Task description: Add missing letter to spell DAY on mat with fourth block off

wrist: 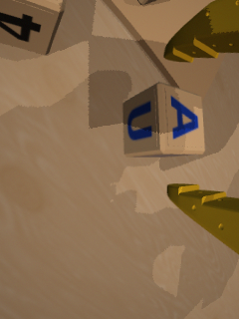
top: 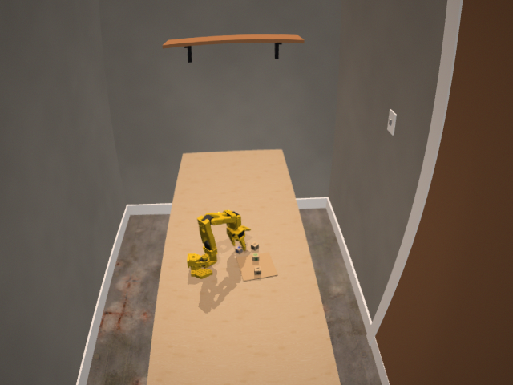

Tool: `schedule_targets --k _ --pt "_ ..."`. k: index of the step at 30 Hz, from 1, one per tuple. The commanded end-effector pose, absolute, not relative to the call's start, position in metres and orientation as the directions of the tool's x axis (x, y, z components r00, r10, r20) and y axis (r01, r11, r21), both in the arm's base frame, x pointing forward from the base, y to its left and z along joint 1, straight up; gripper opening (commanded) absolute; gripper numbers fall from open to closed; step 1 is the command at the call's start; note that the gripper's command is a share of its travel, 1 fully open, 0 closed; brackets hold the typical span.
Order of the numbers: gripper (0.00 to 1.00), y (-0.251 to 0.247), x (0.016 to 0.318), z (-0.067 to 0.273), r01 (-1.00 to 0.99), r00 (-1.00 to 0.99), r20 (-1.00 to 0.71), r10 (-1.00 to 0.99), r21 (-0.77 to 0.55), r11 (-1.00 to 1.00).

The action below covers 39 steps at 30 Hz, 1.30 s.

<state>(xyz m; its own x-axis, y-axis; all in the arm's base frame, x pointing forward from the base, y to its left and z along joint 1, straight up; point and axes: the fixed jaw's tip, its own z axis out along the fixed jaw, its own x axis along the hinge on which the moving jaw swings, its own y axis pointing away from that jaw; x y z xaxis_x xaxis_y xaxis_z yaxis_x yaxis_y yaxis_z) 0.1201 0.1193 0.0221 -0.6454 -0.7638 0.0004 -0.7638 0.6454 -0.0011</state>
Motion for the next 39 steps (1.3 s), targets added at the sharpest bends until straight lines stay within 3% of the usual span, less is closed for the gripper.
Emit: schedule_targets --k 1,22,39 --pt "0.32 0.1243 0.1243 0.0244 -0.768 -0.639 -0.047 -0.768 -0.006 0.640" --pt "0.31 0.1237 0.1245 0.0206 -0.768 -0.639 -0.047 -0.768 -0.007 0.640" --pt "0.22 0.1202 0.1287 0.0206 -0.768 -0.639 -0.047 -0.768 -0.008 0.640"
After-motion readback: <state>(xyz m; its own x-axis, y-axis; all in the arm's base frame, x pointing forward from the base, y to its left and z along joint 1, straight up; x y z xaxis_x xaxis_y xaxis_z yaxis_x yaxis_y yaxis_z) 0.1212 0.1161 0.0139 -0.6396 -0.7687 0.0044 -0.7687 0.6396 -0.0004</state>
